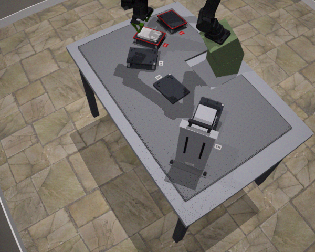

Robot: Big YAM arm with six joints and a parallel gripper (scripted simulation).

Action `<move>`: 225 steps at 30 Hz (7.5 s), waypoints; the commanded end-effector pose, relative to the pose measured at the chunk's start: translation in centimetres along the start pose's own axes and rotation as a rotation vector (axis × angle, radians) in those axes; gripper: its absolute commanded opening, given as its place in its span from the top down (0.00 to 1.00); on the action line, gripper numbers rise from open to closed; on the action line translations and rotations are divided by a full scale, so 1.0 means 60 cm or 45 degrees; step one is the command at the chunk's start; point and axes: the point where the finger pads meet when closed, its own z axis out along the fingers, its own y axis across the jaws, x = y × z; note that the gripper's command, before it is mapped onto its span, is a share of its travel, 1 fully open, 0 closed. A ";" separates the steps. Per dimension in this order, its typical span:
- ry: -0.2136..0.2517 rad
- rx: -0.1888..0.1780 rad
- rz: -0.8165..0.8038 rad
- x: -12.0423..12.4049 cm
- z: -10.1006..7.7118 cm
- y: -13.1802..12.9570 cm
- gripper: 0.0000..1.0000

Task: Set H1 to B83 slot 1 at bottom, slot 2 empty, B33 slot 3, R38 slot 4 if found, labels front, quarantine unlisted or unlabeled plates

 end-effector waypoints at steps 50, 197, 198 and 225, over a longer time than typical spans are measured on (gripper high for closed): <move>-0.333 -0.306 -0.687 0.127 -0.015 0.223 0.00; -0.793 -0.817 -1.874 0.531 -0.010 0.424 0.00; -0.793 -0.818 -1.874 0.536 -0.010 0.424 0.00; -0.811 -0.860 -1.828 0.665 -0.038 0.449 0.00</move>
